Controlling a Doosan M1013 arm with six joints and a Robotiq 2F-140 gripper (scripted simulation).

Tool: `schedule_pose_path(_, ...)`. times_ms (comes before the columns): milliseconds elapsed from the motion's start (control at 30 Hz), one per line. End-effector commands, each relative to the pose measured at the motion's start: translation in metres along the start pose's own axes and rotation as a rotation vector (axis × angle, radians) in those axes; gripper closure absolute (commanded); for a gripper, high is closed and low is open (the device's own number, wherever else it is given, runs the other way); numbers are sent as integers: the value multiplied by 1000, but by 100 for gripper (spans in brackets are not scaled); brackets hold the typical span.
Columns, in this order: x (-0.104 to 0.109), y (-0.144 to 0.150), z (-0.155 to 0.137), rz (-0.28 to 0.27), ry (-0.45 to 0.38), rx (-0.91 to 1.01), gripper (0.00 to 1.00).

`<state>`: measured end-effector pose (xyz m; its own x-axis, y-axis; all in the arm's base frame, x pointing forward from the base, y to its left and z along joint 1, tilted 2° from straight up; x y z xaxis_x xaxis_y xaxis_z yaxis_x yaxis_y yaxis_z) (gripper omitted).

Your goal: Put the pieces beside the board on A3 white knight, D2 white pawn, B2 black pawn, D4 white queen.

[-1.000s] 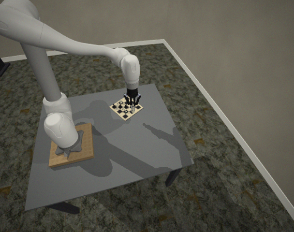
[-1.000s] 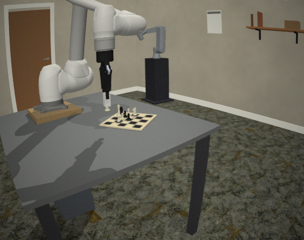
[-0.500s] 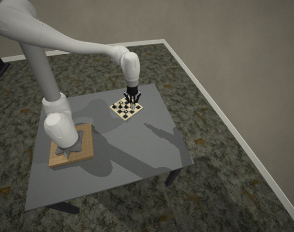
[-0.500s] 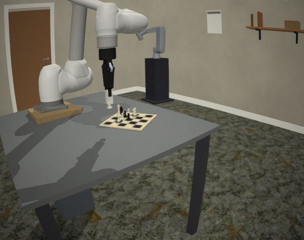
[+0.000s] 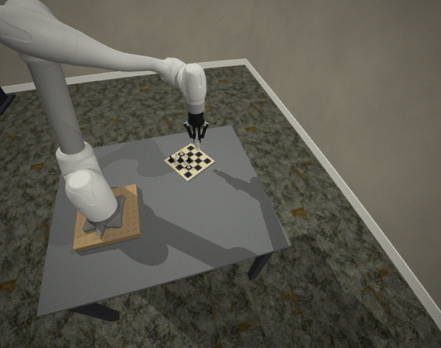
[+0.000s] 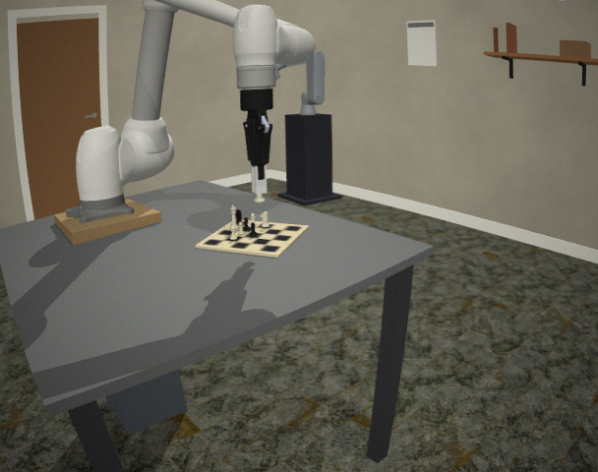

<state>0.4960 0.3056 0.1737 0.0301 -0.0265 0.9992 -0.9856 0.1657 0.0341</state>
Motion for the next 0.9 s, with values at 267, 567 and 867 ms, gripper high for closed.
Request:
schedule_pose_path(267,-2,0,0,0,0,0,100)
schedule_pose_path(567,-22,0,0,0,0,0,100)
schedule_pose_path(867,-65,0,0,0,0,0,100)
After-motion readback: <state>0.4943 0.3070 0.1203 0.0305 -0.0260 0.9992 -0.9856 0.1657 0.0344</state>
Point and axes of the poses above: the point where the finger pads meet when closed, its own x axis back along the fingers, its own y axis across the jaws, z = x × y, the point moved 5 cm from there along x, back along the fingers, and after that the axes turned 1 degree about -x, right-handed, at the moved point
